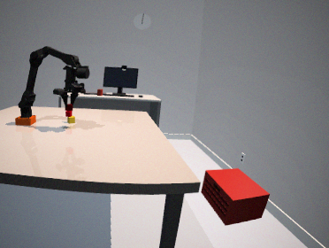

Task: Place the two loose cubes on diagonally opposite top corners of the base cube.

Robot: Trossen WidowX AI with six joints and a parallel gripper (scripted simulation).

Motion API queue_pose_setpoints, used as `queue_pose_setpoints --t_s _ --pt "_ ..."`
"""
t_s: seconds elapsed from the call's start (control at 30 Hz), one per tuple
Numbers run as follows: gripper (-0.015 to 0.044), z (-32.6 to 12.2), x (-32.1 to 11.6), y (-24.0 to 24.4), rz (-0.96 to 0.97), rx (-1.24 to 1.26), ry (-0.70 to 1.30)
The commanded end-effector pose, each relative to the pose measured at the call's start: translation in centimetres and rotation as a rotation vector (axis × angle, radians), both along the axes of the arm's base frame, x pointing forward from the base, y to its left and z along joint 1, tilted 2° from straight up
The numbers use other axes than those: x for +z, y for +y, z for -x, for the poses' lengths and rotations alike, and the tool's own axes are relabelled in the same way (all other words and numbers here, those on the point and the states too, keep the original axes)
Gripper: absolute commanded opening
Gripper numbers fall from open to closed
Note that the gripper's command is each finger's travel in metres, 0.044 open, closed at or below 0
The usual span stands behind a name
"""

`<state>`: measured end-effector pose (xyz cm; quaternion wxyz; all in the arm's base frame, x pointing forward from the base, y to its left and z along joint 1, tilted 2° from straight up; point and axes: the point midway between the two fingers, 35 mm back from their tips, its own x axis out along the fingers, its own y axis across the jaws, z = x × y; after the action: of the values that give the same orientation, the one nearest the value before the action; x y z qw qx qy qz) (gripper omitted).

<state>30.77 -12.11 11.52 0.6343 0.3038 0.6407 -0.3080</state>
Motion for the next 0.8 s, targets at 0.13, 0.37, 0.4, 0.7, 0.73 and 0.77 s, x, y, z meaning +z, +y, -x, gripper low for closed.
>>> queue_pose_setpoints --t_s 0.13,0.37,0.4,0.7,0.73,0.77 --pt "0.0105 -0.6 0.1 2.4 0.003 0.09 -0.004" --pt "0.0105 -1.1 0.1 4.6 0.0 0.166 -0.005" --pt "0.0105 -1.2 0.1 5.0 0.0 0.177 -0.005" --pt "0.0105 -1.6 0.0 7.9 -0.004 0.276 -0.007" --pt "0.0105 -1.7 0.0 8.2 -0.005 0.287 -0.007" --pt "0.0105 -1.7 -0.1 8.6 -0.005 0.298 -0.007"
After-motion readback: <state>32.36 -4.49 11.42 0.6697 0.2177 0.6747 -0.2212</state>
